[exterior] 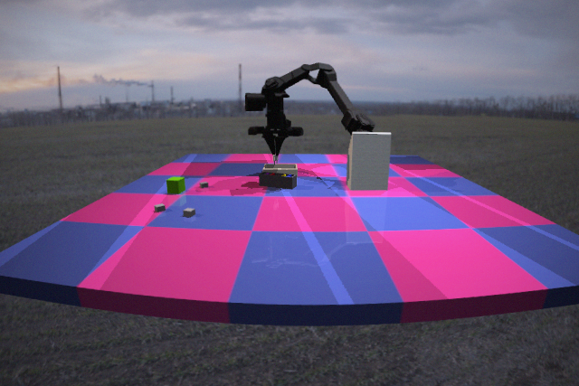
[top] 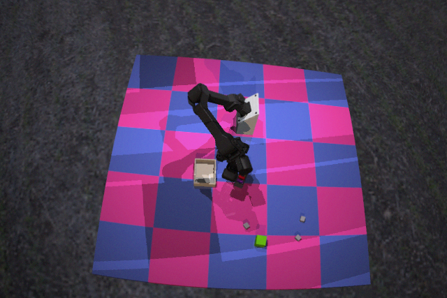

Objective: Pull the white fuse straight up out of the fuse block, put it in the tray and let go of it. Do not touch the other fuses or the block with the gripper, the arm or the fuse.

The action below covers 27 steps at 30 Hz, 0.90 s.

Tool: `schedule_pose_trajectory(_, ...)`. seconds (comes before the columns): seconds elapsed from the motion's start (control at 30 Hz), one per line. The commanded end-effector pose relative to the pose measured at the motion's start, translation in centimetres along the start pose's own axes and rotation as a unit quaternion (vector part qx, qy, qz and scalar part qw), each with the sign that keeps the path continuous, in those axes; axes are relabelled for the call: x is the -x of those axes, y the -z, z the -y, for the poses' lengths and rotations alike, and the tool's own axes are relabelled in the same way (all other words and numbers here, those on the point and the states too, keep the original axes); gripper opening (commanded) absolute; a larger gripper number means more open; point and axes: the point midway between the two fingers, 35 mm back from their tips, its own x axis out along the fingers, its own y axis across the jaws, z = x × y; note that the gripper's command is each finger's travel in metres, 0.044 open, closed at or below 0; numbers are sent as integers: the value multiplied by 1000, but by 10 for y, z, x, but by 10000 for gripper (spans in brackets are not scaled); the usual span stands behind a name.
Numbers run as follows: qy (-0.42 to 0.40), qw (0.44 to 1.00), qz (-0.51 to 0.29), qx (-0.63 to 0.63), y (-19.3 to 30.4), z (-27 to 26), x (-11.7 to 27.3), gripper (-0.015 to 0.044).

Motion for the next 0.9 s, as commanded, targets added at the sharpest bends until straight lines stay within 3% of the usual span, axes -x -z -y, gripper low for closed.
schedule_pose_trajectory(0.0, -2, 1000, 1, 0, -29, -14, 1, 0)
schedule_pose_trajectory(0.43, -6, 1000, 13, -1, -125, -34, 3, 0)
schedule_pose_trajectory(0.87, -6, 1000, 13, -1, -126, -34, -7, 0)
